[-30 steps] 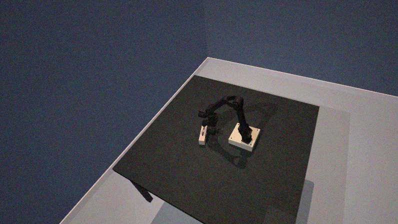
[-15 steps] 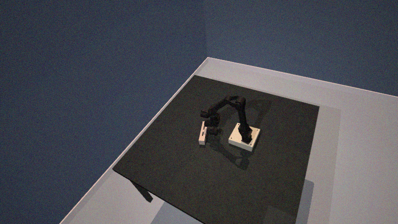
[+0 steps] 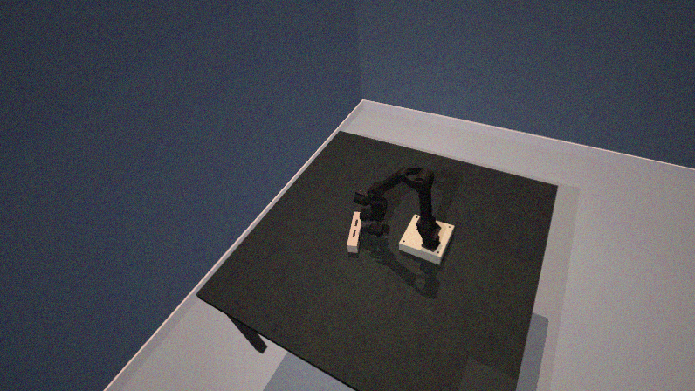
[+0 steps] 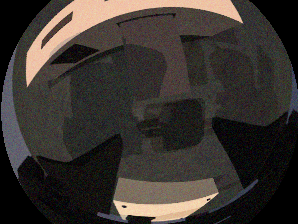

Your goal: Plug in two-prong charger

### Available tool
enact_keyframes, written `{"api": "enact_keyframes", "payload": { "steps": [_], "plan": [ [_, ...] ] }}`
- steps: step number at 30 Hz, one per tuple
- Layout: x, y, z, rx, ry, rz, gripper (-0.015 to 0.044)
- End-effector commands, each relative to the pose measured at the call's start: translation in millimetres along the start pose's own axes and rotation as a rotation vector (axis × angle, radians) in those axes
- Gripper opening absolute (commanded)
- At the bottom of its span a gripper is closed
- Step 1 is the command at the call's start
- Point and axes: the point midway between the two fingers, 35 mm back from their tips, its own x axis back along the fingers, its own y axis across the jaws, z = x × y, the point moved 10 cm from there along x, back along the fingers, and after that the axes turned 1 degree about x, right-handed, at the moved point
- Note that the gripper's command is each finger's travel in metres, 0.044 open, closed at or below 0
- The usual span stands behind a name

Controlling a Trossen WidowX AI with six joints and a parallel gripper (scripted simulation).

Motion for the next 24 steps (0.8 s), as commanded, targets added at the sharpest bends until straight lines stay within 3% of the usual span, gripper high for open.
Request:
{"api": "enact_keyframes", "payload": {
  "steps": [1,9,24],
  "plan": [
    [19,-1,10,-0.007,-0.153,-0.005,0.0440],
    [58,2,39,0.012,-0.558,0.012,0.0440],
    [59,2,40,0.013,-0.567,0.013,0.0440]
  ]
}}
